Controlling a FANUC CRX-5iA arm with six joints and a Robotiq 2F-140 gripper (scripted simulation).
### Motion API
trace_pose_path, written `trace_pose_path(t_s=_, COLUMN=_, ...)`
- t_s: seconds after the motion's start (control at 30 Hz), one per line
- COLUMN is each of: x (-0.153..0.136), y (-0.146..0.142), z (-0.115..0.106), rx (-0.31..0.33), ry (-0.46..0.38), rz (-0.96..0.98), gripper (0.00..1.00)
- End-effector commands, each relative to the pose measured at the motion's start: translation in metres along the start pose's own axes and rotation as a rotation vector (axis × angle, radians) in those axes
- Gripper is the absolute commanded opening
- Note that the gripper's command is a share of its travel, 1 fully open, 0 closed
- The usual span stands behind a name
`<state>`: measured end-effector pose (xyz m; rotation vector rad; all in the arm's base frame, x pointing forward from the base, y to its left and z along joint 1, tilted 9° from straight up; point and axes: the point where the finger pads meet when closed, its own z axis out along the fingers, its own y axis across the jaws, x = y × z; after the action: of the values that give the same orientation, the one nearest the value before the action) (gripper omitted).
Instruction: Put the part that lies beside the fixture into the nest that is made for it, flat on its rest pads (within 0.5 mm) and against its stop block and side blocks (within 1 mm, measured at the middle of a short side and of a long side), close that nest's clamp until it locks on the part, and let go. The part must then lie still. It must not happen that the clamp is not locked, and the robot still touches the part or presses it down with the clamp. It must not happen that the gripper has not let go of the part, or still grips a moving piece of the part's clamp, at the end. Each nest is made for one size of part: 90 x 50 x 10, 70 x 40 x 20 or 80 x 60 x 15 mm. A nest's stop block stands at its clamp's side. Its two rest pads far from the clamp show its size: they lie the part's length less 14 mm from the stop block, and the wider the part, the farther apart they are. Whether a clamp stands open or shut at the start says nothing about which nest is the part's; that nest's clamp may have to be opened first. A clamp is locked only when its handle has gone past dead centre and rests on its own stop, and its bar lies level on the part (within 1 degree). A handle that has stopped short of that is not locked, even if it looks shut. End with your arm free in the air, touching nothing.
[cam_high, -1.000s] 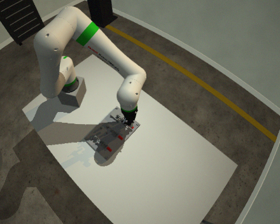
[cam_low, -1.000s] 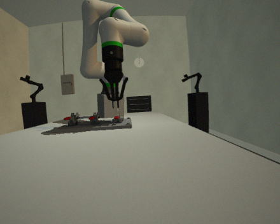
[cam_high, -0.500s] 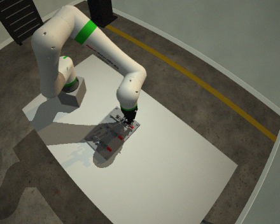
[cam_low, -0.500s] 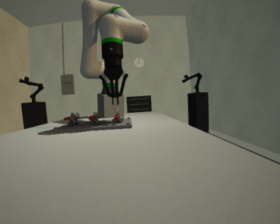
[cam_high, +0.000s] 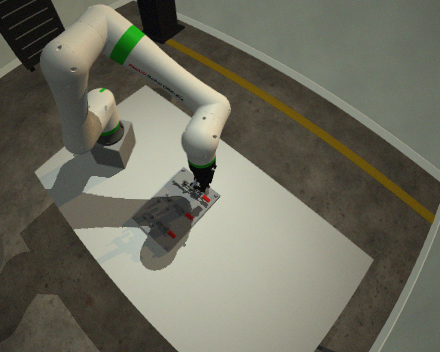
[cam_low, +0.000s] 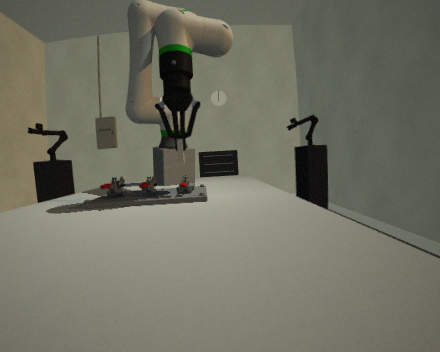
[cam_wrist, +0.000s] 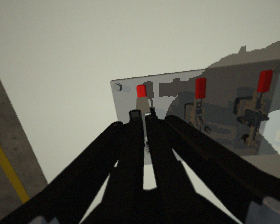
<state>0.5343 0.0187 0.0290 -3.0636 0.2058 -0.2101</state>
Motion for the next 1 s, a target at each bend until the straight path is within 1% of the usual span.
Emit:
trace_pose_path(t_s=0.0, x=0.0001, y=0.0, z=-0.0104, rx=0.0, ry=0.0, rz=0.0, gripper=0.0)
trace_pose_path(t_s=0.2, x=0.0001, y=0.0, z=-0.015, rx=0.0, ry=0.0, rz=0.0, gripper=0.0)
trace_pose_path(t_s=0.97, x=0.0001, y=0.0, z=-0.0151, rx=0.0, ry=0.0, rz=0.0, gripper=0.0)
